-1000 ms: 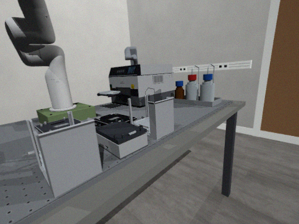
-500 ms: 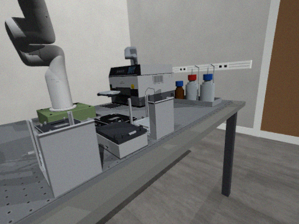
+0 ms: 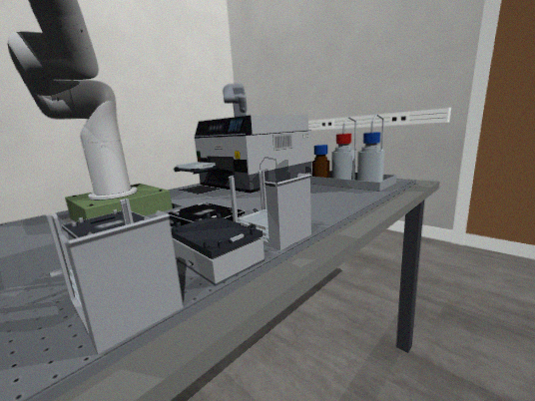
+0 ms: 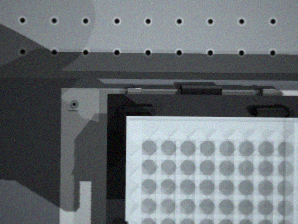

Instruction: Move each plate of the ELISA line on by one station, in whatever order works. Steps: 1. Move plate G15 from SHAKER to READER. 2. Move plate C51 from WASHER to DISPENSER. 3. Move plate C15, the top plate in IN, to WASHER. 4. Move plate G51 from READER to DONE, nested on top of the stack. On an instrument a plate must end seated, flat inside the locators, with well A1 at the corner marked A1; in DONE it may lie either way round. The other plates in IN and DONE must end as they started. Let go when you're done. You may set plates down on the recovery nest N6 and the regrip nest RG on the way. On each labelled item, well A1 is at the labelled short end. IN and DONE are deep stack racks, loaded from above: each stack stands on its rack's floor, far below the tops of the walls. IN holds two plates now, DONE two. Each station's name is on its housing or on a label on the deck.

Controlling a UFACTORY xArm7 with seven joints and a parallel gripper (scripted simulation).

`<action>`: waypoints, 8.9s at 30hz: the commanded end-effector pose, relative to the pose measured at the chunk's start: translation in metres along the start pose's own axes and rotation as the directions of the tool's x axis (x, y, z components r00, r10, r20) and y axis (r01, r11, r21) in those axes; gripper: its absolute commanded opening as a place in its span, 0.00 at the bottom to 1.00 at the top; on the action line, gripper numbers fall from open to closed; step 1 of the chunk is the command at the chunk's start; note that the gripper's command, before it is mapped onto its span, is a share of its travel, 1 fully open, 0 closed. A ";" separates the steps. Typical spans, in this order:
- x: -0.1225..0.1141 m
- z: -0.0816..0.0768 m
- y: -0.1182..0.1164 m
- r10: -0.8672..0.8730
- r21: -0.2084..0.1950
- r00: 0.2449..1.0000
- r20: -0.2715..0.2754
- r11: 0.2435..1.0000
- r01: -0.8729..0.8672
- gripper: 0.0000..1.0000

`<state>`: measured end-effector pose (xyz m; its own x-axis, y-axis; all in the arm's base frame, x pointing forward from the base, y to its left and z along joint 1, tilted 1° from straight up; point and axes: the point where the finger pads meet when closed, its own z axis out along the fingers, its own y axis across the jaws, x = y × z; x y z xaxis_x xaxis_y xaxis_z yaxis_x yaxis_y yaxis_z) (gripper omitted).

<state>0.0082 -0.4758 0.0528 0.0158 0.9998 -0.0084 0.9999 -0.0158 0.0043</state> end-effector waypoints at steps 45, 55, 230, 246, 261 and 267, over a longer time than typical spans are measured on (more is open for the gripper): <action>-0.001 0.006 0.000 0.000 0.000 1.000 0.004 1.000 0.000 0.00; -0.001 0.008 0.000 0.000 0.000 1.000 0.004 1.000 0.000 0.00; 0.012 -0.118 0.000 -0.159 0.001 0.987 0.004 0.987 0.159 1.00; 0.057 -0.118 0.002 -0.396 0.002 0.918 0.004 0.918 0.396 1.00; 0.095 -0.118 0.004 -0.543 0.002 0.839 0.003 0.839 0.543 1.00; 0.115 -0.118 0.005 -0.676 0.003 0.737 0.003 0.737 0.676 1.00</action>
<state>0.0134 -0.3727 0.1679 -0.5970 0.8023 0.0027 0.8023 0.5970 0.0027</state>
